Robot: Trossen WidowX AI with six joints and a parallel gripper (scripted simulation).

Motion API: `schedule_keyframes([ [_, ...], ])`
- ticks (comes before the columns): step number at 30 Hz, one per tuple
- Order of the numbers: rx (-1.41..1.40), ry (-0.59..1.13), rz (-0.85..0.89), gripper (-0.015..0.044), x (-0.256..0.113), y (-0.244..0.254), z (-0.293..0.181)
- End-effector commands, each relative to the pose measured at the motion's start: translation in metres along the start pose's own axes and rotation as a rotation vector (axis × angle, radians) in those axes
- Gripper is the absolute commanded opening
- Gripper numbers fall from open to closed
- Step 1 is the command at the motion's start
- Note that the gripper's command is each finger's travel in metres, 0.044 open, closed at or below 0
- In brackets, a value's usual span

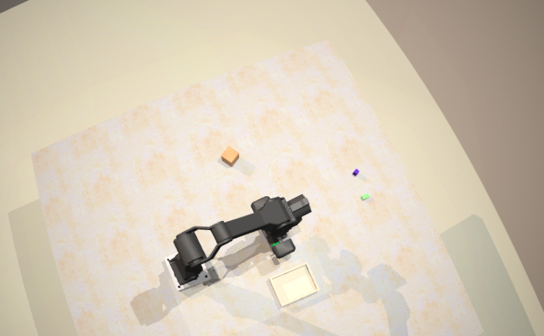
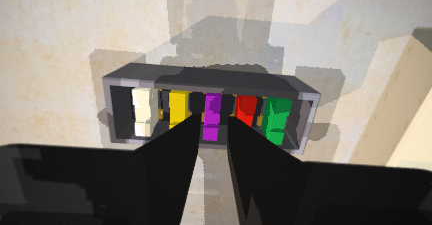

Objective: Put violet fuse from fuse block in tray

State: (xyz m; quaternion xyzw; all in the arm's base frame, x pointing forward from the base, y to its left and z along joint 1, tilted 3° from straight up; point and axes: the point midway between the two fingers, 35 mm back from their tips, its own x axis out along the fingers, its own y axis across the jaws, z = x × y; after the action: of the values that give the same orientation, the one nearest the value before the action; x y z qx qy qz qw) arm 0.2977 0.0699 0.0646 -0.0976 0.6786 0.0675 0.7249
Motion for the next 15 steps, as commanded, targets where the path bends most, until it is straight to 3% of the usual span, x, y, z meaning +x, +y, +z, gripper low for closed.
schedule_keyframes([
  [1, 0.000, 0.003, 0.005, 0.0074, 0.0015, 0.0010, -0.0009],
  [15, 0.000, 0.003, 0.005, 0.0074, 0.0065, 0.0010, -0.0009],
])
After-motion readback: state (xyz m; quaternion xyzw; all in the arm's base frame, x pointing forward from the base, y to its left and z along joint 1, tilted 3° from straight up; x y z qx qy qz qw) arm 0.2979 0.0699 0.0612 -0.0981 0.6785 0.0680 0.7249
